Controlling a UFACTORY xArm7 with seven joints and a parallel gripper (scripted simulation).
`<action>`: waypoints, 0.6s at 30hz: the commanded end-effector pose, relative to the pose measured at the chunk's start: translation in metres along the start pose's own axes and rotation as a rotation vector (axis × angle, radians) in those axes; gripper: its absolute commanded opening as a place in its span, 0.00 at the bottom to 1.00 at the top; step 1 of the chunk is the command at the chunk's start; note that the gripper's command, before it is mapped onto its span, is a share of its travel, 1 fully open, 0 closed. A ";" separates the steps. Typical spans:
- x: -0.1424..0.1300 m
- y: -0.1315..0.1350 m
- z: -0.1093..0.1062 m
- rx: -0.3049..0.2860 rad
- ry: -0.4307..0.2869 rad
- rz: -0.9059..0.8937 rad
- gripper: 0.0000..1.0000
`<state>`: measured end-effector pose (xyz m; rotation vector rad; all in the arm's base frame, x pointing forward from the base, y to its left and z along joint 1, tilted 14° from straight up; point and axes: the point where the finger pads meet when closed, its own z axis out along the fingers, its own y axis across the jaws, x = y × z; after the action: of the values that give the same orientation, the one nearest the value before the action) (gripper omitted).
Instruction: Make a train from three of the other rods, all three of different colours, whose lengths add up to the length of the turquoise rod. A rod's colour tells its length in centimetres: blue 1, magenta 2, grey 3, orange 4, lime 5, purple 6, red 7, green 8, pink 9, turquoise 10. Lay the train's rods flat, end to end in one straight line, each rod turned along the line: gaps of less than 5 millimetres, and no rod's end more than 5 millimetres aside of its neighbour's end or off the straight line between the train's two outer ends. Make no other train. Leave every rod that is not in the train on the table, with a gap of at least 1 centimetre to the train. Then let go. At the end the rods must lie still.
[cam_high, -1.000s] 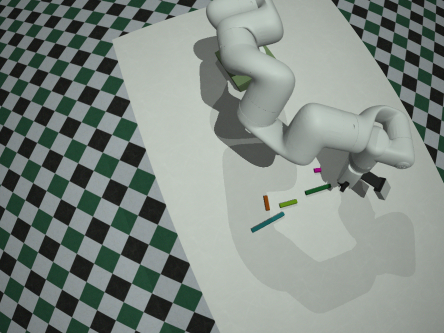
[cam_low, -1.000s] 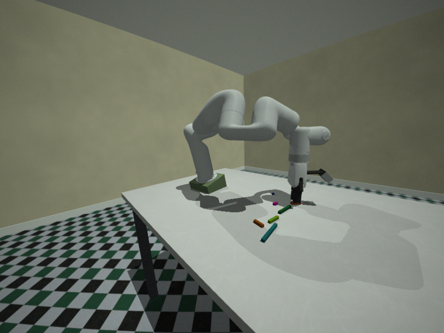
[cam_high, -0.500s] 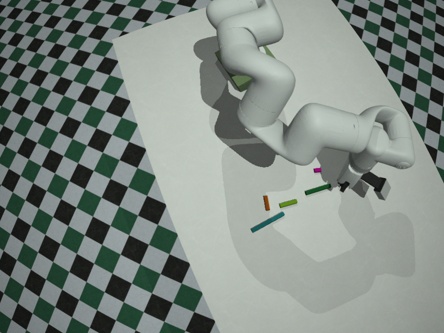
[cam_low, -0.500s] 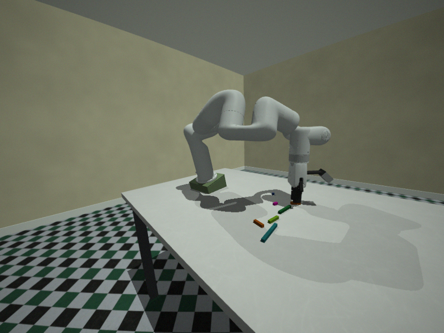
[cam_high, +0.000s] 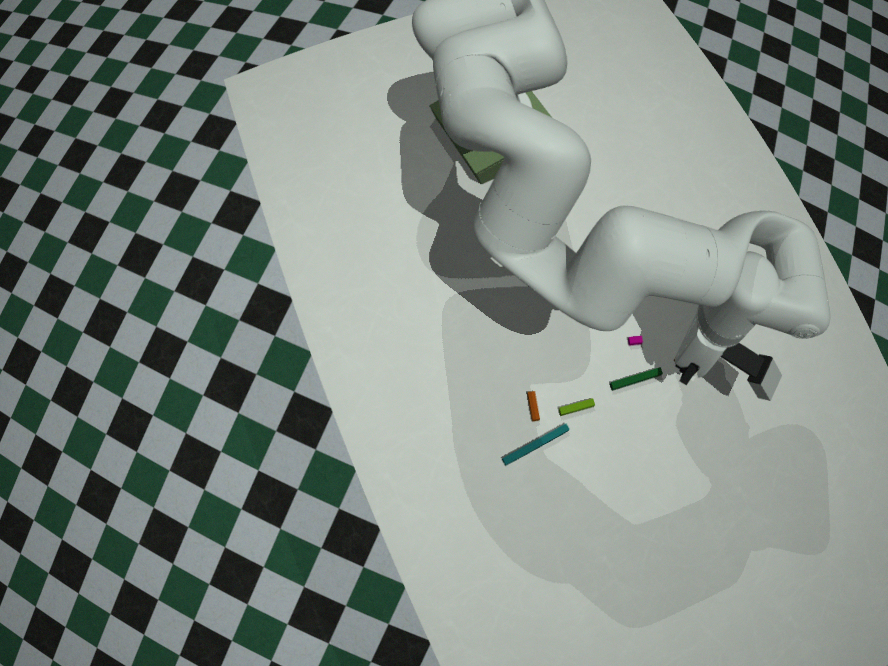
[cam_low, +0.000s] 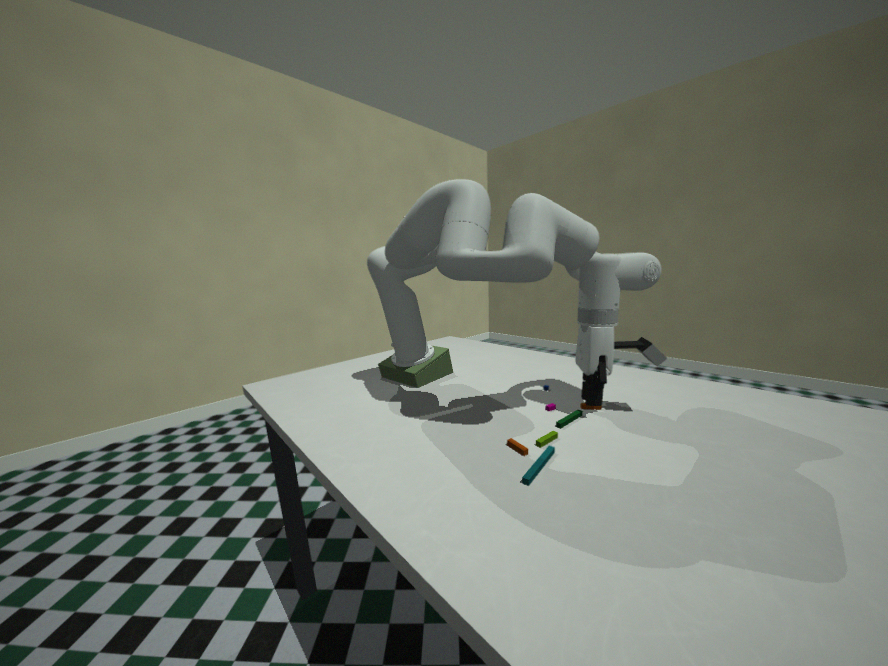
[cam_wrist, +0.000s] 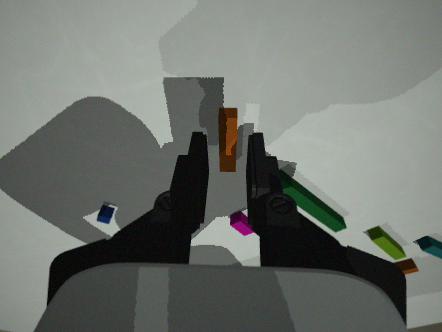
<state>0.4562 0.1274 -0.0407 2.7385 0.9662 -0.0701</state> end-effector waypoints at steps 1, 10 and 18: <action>0.001 0.000 -0.002 -0.001 0.003 0.000 0.24; 0.001 0.000 -0.002 -0.001 0.003 0.000 0.24; 0.001 0.000 0.000 -0.001 0.003 0.000 0.24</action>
<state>0.4562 0.1272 -0.0414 2.7385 0.9662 -0.0699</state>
